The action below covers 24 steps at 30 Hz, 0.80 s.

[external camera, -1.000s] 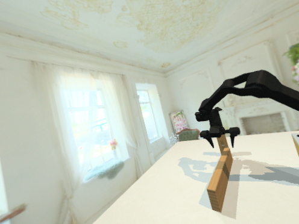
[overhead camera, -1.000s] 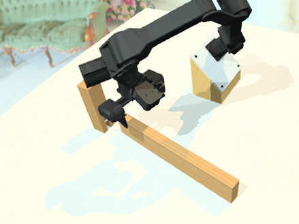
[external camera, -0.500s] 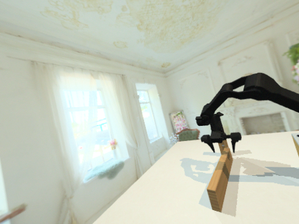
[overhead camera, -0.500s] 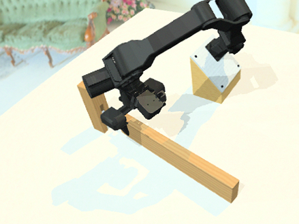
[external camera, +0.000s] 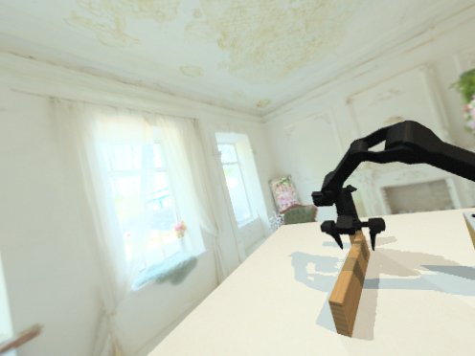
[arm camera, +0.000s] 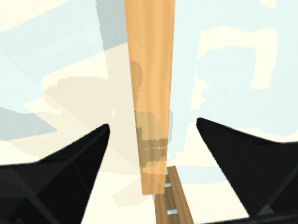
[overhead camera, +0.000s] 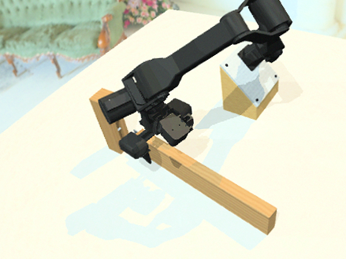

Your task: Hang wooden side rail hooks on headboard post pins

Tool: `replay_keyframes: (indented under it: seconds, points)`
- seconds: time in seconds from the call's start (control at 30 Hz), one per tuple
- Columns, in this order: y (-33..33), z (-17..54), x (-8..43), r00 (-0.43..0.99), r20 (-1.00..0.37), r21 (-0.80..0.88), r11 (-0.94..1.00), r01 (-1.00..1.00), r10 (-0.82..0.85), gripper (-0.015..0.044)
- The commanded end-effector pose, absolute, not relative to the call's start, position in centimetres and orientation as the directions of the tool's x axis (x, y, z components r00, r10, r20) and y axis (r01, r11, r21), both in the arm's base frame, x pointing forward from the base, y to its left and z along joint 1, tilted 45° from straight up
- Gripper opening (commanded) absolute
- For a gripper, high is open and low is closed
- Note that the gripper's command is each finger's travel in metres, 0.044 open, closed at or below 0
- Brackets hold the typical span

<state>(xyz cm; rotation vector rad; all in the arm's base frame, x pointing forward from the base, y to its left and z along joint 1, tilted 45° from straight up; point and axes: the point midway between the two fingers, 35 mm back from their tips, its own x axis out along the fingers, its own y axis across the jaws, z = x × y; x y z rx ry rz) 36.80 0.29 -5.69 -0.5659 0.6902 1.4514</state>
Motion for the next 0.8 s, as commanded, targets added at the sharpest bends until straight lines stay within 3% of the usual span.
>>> replay_keyframes:
  seconds: [0.0, 0.63, 0.77]
  points:
    - [0.7, -6.1, 36.7, -0.007, -0.719, 0.068, 0.06, -0.996, 0.695, 0.044]
    - [2.6, -8.0, 36.5, -0.008, -0.717, 0.068, 0.059, -0.996, 0.697, 0.044]
    - [2.6, -8.0, 36.5, -0.008, -0.717, 0.068, 0.059, -0.996, 0.697, 0.0335]
